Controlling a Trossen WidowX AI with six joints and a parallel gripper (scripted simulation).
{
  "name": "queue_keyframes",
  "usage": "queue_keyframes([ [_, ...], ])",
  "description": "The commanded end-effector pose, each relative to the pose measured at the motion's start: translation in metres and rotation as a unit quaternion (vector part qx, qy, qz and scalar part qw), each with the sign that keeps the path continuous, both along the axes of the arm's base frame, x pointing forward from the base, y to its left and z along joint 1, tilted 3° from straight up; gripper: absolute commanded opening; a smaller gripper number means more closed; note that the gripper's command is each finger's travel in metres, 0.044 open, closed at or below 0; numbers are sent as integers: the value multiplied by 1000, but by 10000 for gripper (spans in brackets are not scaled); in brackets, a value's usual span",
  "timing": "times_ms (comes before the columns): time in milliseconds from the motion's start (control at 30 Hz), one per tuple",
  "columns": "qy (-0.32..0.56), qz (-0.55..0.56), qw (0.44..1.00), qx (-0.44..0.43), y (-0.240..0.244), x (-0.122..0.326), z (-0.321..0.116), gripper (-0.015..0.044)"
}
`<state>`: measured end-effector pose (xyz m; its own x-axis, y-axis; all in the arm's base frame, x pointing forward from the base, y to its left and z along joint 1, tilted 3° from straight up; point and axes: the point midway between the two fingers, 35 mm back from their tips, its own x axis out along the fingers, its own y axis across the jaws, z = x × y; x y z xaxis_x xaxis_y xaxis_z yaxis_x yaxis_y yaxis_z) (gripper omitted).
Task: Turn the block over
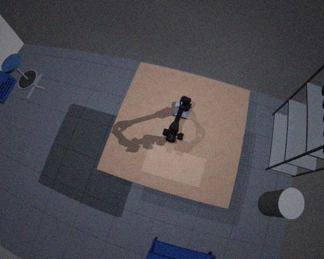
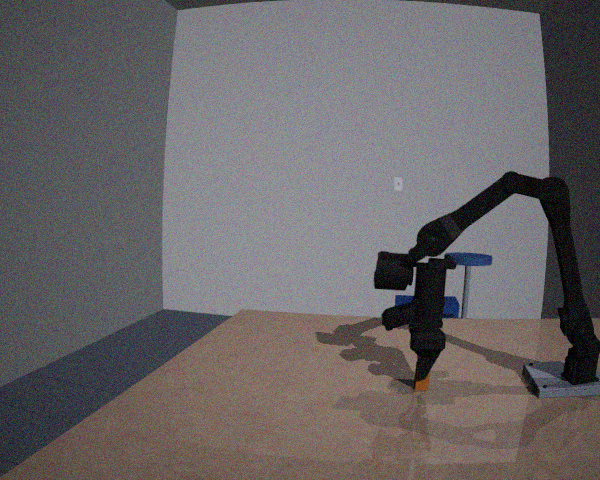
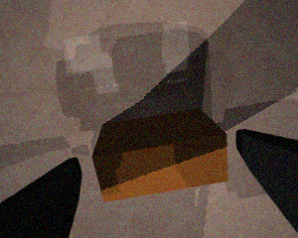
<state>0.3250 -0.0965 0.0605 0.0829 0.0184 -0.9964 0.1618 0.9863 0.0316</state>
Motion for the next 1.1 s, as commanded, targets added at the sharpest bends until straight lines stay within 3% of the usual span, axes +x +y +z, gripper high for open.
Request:
queue_keyframes([
  [0,5,-2,1000,0,0,-2,-4,309],
  [67,5,-2,1000,0,0,-2,-4,256],
  [733,5,-2,1000,0,0,-2,-4,123],
  [900,5,-2,1000,0,0,-3,17,0],
  [1067,5,-2,1000,0,0,-4,26,0],
])
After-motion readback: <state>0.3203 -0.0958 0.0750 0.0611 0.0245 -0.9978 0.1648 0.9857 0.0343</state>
